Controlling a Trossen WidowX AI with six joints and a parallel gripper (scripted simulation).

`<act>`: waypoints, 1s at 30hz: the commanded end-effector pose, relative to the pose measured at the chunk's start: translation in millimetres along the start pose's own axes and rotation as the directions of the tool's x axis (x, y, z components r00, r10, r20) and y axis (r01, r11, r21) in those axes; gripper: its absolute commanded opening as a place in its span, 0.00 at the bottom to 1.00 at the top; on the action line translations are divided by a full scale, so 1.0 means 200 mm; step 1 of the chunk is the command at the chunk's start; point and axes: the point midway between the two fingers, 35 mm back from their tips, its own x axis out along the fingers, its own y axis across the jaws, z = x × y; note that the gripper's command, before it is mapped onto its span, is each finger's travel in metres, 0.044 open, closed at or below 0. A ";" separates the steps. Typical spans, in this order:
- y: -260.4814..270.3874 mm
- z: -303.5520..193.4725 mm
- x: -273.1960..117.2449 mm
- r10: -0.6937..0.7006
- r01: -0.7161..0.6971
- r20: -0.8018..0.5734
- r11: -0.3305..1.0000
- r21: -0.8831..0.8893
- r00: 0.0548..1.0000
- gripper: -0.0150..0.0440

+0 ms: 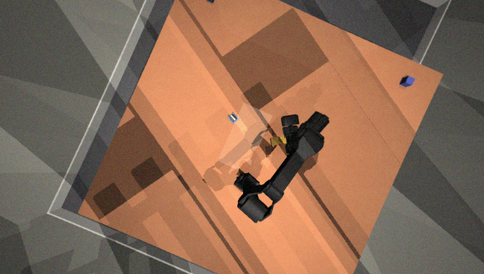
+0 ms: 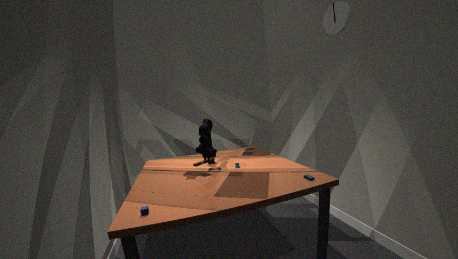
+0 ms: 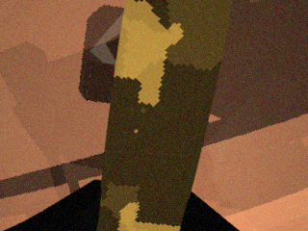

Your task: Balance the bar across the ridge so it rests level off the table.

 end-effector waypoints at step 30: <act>0.42 -0.42 -0.01 0.008 -0.010 -0.010 0.970 -0.242 1.000 0.25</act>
